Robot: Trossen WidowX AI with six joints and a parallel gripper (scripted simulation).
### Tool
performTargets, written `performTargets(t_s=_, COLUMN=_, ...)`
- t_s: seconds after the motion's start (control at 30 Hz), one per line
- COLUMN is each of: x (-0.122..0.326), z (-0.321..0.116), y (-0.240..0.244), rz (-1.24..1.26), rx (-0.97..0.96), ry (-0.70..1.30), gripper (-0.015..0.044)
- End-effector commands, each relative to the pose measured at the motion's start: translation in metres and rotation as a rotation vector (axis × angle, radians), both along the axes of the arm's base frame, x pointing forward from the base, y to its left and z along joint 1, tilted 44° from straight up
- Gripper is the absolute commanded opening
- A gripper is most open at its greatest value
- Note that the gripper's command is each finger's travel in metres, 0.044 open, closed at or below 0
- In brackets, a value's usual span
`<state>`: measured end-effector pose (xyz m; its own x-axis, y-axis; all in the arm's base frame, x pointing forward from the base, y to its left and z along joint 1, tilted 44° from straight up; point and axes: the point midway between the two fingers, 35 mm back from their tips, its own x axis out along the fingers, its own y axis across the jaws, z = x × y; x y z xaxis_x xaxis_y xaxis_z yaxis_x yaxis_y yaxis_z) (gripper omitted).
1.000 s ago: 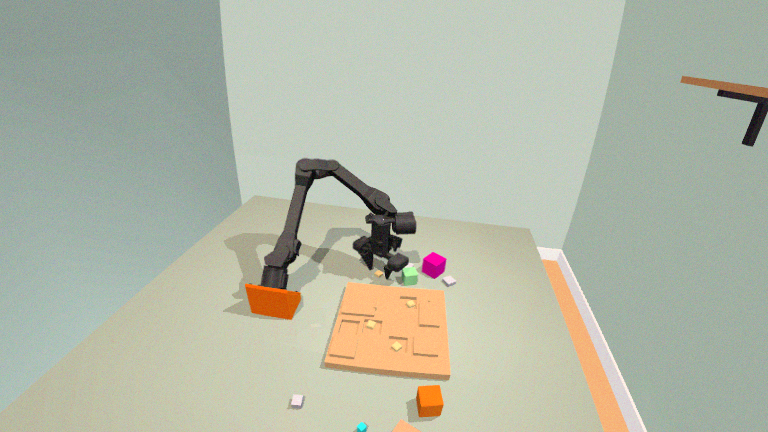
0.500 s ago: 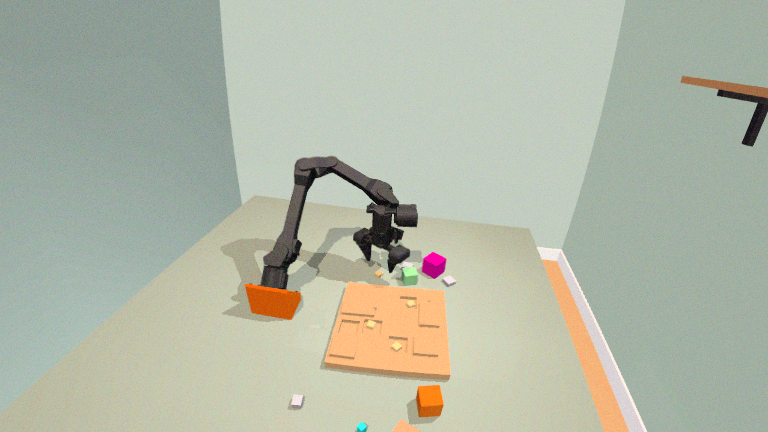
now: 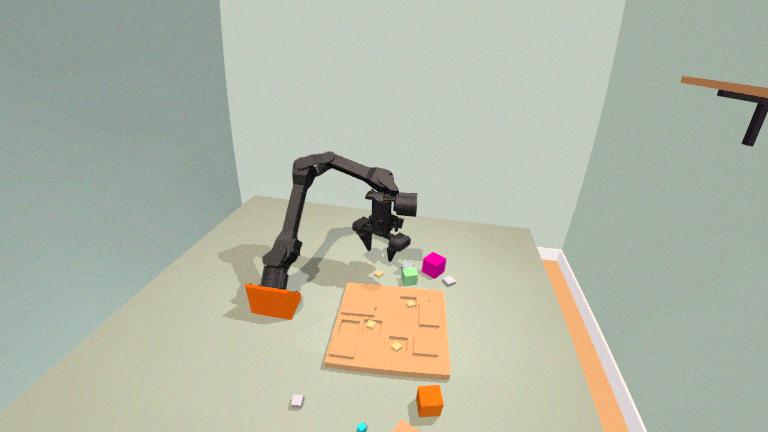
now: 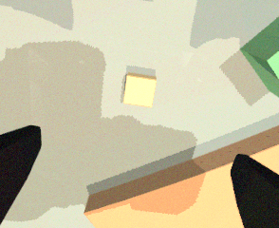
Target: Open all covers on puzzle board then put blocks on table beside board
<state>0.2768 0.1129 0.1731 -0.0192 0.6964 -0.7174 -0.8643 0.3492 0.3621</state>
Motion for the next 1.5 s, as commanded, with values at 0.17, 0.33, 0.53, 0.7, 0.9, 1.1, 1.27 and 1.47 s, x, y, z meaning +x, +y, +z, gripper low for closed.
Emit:
performTargets(t_s=0.17, x=0.015, z=-0.025, y=-0.028, rz=0.031, rx=-0.014, ry=-0.038, gripper=0.0204)
performTargets(t_s=0.33, x=0.023, z=-0.044, y=-0.049, rz=0.056, rx=-0.022, ry=-0.064, gripper=0.0072)
performTargets(t_s=0.53, x=0.029, z=-0.068, y=-0.075, rz=0.087, rx=-0.028, ry=-0.093, gripper=0.0000)
performTargets(t_s=0.7, x=0.030, z=-0.088, y=-0.096, rz=0.115, rx=-0.029, ry=-0.116, gripper=0.0000)
performTargets(t_s=0.9, x=0.029, z=-0.112, y=-0.121, rz=0.148, rx=-0.024, ry=-0.146, gripper=0.0000)
performTargets(t_s=1.1, x=0.023, z=-0.136, y=-0.145, rz=0.182, rx=-0.014, ry=-0.177, gripper=0.0000)
performTargets(t_s=1.27, x=0.019, z=-0.155, y=-0.163, rz=0.209, rx=-0.002, ry=-0.203, gripper=0.0000)
performTargets(t_s=1.47, x=0.019, z=-0.161, y=-0.162, rz=0.212, rx=0.000, ry=-0.207, gripper=0.0000)
